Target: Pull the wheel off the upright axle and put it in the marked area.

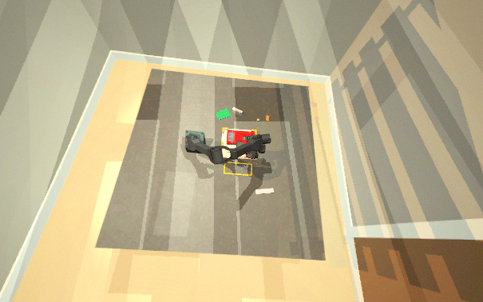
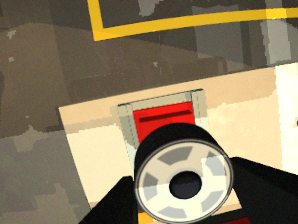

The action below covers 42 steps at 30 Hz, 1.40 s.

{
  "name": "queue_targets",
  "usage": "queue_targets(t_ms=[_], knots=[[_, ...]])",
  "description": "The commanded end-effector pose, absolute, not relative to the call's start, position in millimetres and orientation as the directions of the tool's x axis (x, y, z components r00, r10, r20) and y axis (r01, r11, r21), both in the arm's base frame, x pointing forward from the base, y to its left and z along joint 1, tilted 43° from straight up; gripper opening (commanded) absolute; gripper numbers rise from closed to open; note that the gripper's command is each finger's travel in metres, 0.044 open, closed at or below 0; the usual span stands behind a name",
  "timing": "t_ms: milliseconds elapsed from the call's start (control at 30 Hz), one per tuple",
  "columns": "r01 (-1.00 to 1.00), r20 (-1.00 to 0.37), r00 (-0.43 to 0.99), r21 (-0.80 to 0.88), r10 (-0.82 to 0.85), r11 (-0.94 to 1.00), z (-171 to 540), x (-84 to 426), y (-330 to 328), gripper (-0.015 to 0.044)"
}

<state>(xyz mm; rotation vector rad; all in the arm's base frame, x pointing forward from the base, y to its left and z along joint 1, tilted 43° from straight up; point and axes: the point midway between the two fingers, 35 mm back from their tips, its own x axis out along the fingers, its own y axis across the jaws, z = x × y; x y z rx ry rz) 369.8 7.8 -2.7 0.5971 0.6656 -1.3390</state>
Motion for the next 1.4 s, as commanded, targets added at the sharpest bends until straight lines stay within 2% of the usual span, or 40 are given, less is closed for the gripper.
queue_targets(t_ms=[0, 1367], knots=[[0.99, -0.736, 0.107, 0.017, -0.669, 0.139, -0.8, 370.2, 10.6, 0.0], [0.99, -0.735, 0.106, 0.015, -0.67, 0.14, 9.0, 368.6, 19.7, 0.0]])
